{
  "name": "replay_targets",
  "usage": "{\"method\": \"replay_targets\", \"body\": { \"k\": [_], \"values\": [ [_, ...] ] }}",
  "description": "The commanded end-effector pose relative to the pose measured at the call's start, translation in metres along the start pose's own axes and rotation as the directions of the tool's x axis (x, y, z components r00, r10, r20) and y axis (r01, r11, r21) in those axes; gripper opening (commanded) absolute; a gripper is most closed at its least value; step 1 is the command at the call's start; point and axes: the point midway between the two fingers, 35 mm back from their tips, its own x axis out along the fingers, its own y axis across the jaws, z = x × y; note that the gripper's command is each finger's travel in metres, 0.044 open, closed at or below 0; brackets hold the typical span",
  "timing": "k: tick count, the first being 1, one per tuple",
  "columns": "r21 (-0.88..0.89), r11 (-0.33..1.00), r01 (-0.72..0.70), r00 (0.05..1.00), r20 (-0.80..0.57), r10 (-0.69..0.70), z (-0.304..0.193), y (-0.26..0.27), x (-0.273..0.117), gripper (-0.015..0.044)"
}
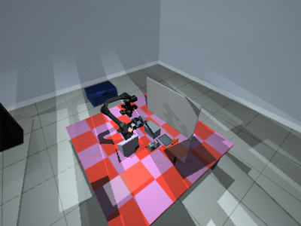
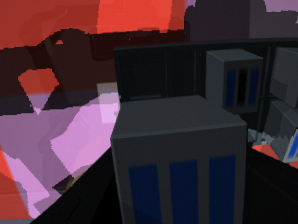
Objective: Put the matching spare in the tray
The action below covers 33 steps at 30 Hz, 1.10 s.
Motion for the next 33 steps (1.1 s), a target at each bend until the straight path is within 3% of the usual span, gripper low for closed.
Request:
{"method": "replay_targets", "body": {
  "k": [1,33],
  "values": [
    [-0.003,1.000,0.002,1.000,0.008,-0.002,0.003,-0.001,-0.011,0.0000],
    [0.027,0.999,0.029,0.999,-0.047,-0.028,-0.091,-0.118,-0.036,0.0000]
  ]
}}
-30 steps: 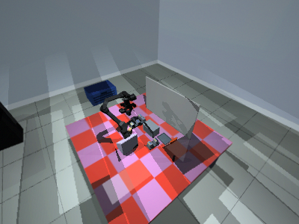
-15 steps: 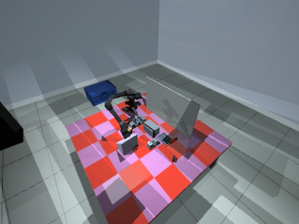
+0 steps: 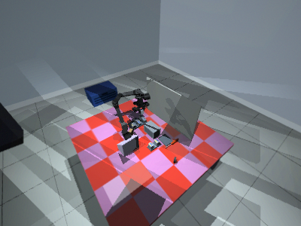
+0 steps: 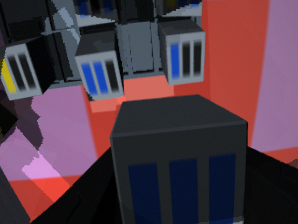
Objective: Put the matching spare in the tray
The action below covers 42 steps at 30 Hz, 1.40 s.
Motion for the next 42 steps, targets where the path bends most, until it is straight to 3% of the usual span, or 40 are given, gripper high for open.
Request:
{"method": "replay_targets", "body": {
  "k": [1,22,42],
  "values": [
    [0.003,1.000,0.006,1.000,-0.010,-0.006,-0.019,-0.015,-0.003,0.0000],
    [0.009,1.000,0.003,1.000,-0.016,-0.003,-0.127,-0.066,-0.006,0.0000],
    [0.021,1.000,0.009,1.000,-0.003,-0.008,-0.246,-0.080,0.008,0.0000]
  ]
}}
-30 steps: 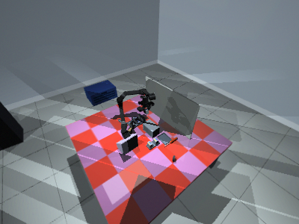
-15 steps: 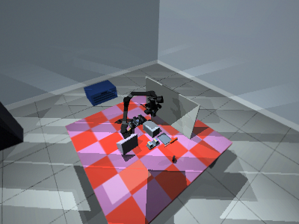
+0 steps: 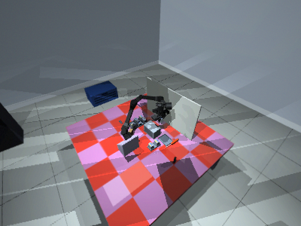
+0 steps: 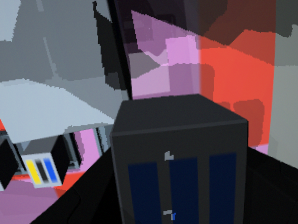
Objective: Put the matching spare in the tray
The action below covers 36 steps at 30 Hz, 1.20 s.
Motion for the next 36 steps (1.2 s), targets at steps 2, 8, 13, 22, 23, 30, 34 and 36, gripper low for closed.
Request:
{"method": "replay_targets", "body": {
  "k": [2,8,13,22,23,30,34,36],
  "values": [
    [-0.014,1.000,-0.001,1.000,-0.001,0.001,-0.031,0.000,0.004,0.0000],
    [-0.033,0.999,-0.008,1.000,0.009,0.009,-0.065,0.004,0.012,0.0000],
    [-0.051,0.999,-0.014,1.000,0.020,0.015,-0.093,0.010,0.020,0.0000],
    [-0.068,0.998,-0.017,0.999,0.030,0.019,-0.116,0.016,0.028,0.0000],
    [-0.068,0.998,-0.017,0.999,0.030,0.019,-0.116,0.016,0.028,0.0000],
    [-0.068,0.998,-0.017,0.999,0.030,0.019,-0.117,0.015,0.034,0.0000],
    [-0.068,0.998,-0.017,0.999,0.030,0.019,-0.117,0.015,0.037,0.0000],
    [-0.068,0.998,-0.017,0.999,0.030,0.019,-0.117,0.015,0.039,0.0000]
  ]
}}
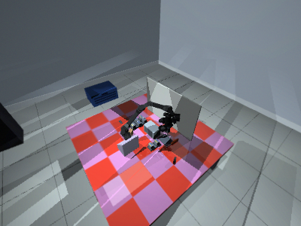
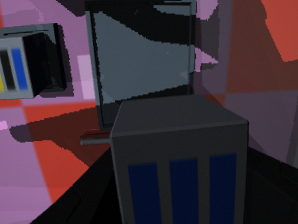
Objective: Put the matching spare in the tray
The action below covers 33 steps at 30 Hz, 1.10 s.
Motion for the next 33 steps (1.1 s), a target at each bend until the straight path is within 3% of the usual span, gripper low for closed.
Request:
{"method": "replay_targets", "body": {
  "k": [1,33],
  "values": [
    [0.005,1.000,-0.003,1.000,0.004,0.003,0.000,0.000,0.005,0.0000],
    [0.005,1.000,-0.002,1.000,0.003,0.002,-0.002,-0.003,0.033,0.0000]
  ]
}}
